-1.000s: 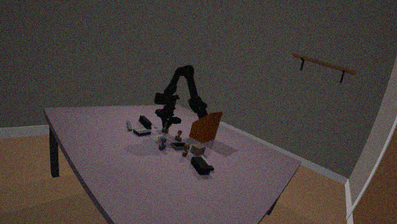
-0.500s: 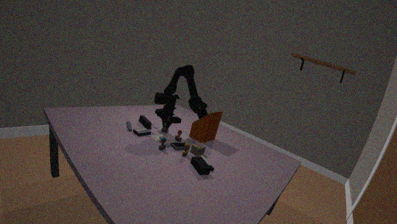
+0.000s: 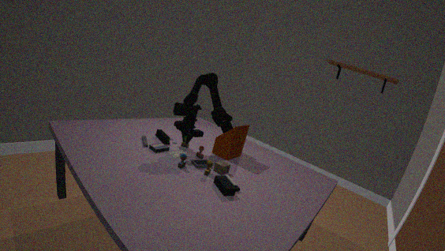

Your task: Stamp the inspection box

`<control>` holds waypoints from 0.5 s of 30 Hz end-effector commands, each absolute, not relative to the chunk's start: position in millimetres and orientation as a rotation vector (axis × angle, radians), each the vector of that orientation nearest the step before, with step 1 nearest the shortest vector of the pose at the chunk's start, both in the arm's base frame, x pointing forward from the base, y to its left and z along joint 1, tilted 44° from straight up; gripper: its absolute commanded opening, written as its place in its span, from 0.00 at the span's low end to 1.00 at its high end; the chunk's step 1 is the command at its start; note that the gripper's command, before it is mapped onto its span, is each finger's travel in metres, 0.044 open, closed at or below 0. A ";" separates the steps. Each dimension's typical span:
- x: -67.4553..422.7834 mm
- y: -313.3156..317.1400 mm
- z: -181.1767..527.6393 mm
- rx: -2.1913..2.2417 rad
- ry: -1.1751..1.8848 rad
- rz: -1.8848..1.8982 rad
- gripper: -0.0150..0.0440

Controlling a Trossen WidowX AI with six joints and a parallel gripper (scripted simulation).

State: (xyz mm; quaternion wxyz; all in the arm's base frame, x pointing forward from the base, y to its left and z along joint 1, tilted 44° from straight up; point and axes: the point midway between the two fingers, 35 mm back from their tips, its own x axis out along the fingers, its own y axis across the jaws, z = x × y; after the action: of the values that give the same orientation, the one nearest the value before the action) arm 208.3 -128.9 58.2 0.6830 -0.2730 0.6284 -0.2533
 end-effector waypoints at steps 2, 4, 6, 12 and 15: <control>208.5 -127.7 60.3 -0.610 1.407 -0.574 0.25; 208.5 -127.0 60.9 -0.610 1.407 -0.574 0.25; 208.6 -126.3 61.5 -0.610 1.407 -0.574 0.25; 208.7 -124.2 63.4 -0.609 1.407 -0.573 0.25; 208.8 -123.2 64.3 -0.609 1.407 -0.573 0.25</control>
State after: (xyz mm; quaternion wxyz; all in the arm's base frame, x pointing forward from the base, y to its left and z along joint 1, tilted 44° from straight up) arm 208.7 -123.6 62.8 0.6831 -0.2722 0.6289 -0.2524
